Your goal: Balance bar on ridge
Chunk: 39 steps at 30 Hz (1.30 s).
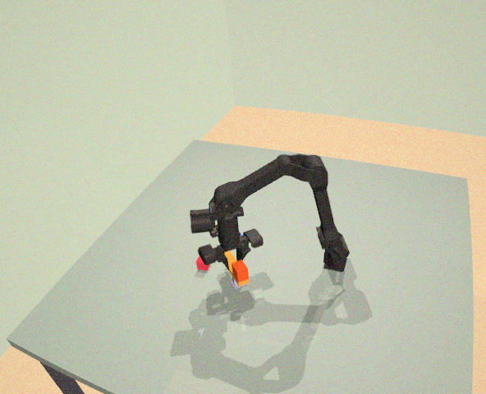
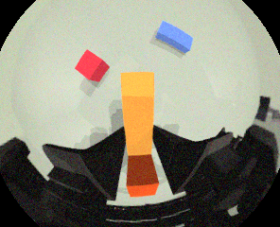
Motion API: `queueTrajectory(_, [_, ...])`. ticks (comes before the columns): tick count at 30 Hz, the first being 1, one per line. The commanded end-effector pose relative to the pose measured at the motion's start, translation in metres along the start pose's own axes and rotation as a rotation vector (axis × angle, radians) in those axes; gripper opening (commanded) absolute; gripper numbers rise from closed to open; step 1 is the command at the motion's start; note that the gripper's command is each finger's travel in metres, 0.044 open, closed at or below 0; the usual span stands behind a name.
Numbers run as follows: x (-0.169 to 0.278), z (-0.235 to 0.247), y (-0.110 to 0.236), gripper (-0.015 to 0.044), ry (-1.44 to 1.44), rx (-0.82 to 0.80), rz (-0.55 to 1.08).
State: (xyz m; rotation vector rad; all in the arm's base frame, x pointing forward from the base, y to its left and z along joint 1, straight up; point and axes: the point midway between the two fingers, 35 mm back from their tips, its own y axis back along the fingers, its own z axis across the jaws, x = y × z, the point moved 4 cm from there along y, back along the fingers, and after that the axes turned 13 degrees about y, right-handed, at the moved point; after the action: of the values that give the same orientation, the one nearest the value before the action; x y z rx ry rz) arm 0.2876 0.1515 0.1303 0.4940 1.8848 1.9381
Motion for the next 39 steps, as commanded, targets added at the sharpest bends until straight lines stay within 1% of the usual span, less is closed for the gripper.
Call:
queueTrajectory(1, [0.0001, 0.0000, -0.0001, 0.0000, 0.000, 0.000, 0.000])
queueTrajectory(8, [0.0001, 0.0000, -0.0001, 0.0000, 0.000, 0.000, 0.000])
queueTrajectory(14, [0.0001, 0.0000, -0.0001, 0.0157, 0.000, 0.000, 0.000])
queueTrajectory(15, [0.0001, 0.0000, -0.0001, 0.0167, 0.000, 0.000, 0.000])
queueTrajectory(39, [0.0001, 0.0000, -0.0001, 0.0170, 0.000, 0.000, 0.000])
